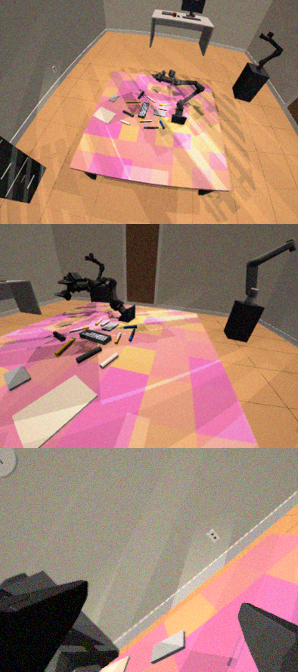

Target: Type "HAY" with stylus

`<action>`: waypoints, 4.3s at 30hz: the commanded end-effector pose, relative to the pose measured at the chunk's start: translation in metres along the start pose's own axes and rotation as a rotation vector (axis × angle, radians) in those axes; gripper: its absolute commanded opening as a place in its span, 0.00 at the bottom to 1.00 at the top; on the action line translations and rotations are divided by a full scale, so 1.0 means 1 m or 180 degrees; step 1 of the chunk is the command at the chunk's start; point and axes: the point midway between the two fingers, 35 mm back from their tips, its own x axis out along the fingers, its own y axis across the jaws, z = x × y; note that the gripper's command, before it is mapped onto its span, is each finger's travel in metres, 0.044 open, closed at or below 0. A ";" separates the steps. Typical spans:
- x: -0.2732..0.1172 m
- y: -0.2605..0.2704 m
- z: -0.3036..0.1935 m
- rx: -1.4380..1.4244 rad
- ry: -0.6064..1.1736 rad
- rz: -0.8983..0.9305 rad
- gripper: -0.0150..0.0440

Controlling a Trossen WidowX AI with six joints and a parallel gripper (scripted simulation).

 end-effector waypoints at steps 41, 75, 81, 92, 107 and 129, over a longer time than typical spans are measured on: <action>0.019 0.070 -0.352 -0.2043 0.4769 -0.2005 0.25; 0.022 0.001 -0.279 -0.2053 0.4770 -0.2010 0.25; 0.021 -0.015 -0.263 -0.2058 0.4769 -0.2016 0.25; 0.021 -0.015 -0.263 -0.2058 0.4769 -0.2016 0.25; -0.008 0.002 -0.281 -0.2057 0.4774 -0.2013 0.25; -0.010 0.052 -0.333 -0.2048 0.4773 -0.2006 0.25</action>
